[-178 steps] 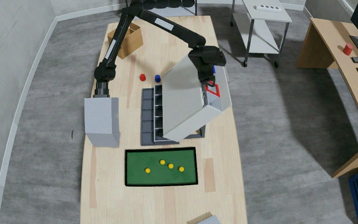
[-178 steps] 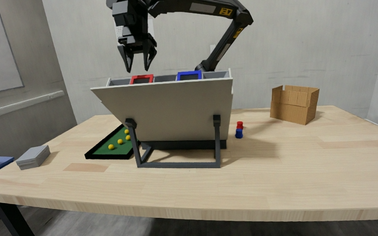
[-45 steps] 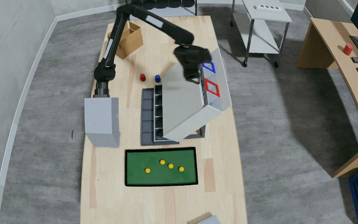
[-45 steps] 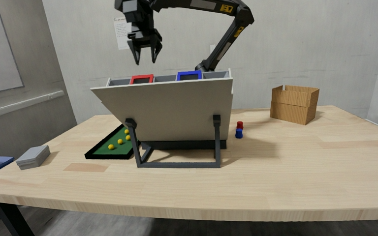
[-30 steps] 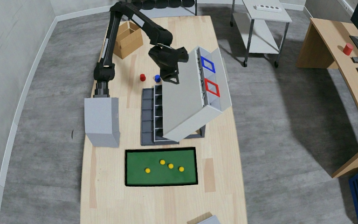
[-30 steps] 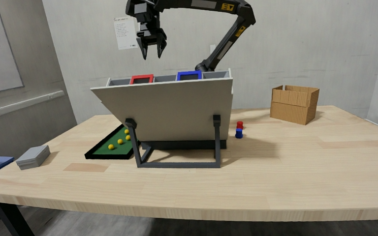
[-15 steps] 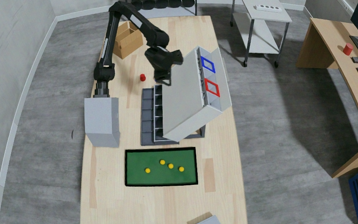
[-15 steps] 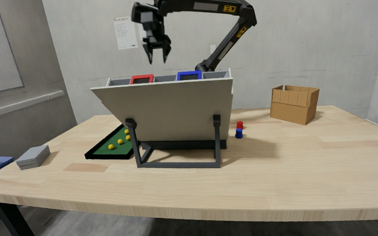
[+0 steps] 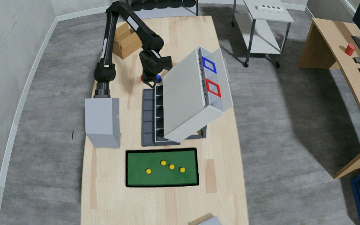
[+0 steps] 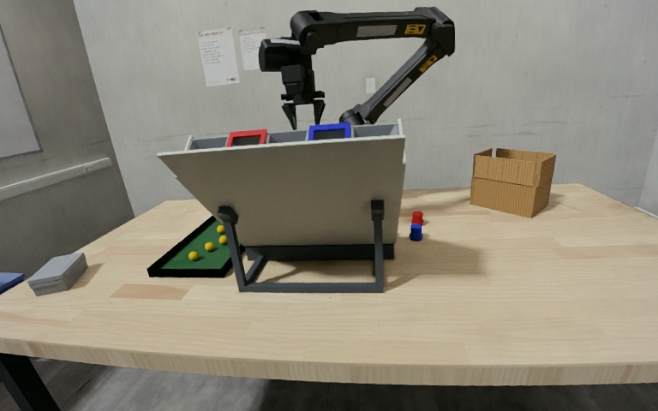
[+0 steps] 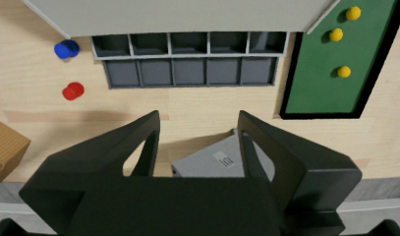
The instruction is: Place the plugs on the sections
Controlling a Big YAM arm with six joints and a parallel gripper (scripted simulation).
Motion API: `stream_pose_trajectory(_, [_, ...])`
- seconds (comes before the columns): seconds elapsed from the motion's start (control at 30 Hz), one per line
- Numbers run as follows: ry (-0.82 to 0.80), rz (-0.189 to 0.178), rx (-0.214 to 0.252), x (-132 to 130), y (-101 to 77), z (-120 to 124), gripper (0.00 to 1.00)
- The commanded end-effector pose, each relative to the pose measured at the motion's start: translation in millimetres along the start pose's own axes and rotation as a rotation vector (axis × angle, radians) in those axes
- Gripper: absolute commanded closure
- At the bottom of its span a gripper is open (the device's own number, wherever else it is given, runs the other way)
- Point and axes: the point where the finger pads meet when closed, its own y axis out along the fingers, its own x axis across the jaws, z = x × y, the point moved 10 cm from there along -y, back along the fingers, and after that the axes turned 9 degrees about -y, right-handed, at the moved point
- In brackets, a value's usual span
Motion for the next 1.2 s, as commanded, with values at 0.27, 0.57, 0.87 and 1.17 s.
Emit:
stream_pose_trajectory(0.27, [-0.029,0.001,0.054,15,7.6,6,0.41])
stream_pose_trajectory(0.57, [-0.012,0.008,0.042,10,4.8,8,0.41])
stream_pose_trajectory(0.87, [-0.012,0.008,0.042,10,4.8,8,0.41])
stream_pose_trajectory(1.17, [-0.013,0.005,0.049,12,7.2,10,0.41])
